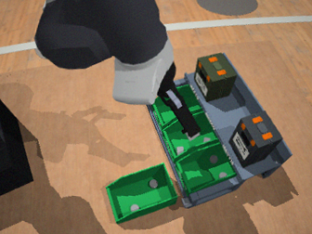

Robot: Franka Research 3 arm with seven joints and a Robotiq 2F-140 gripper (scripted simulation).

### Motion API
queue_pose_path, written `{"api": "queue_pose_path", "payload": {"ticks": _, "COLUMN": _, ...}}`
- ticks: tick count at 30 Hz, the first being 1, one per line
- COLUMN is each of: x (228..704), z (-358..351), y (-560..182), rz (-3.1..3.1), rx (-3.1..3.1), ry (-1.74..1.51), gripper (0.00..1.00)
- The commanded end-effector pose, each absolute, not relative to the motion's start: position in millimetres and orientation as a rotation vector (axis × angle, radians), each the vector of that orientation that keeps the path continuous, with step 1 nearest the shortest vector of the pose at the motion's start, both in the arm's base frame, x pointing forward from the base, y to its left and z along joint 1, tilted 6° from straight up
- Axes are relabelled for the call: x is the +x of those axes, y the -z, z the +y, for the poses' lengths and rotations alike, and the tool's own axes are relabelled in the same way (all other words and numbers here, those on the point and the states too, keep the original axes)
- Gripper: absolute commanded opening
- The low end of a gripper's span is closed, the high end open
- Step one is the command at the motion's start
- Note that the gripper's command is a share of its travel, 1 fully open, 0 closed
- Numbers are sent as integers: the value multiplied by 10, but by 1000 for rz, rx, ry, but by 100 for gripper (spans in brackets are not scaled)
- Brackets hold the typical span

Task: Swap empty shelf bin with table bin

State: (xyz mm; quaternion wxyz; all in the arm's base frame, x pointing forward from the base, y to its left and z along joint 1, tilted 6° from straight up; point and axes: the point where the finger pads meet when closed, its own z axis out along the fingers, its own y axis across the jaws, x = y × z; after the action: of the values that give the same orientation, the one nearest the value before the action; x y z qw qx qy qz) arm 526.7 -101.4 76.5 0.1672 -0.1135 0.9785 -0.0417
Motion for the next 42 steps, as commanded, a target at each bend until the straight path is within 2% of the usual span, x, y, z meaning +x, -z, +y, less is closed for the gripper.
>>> {"api": "queue_pose_path", "payload": {"ticks": 1, "x": 5283, "z": -1023, "y": -773, "rz": 2783, "rx": -268, "ry": 124, "gripper": 100}}
{"api": "queue_pose_path", "payload": {"ticks": 42, "x": 5236, "z": -1041, "y": -734, "rz": 2781, "rx": -211, "ry": 120, "gripper": 100}}
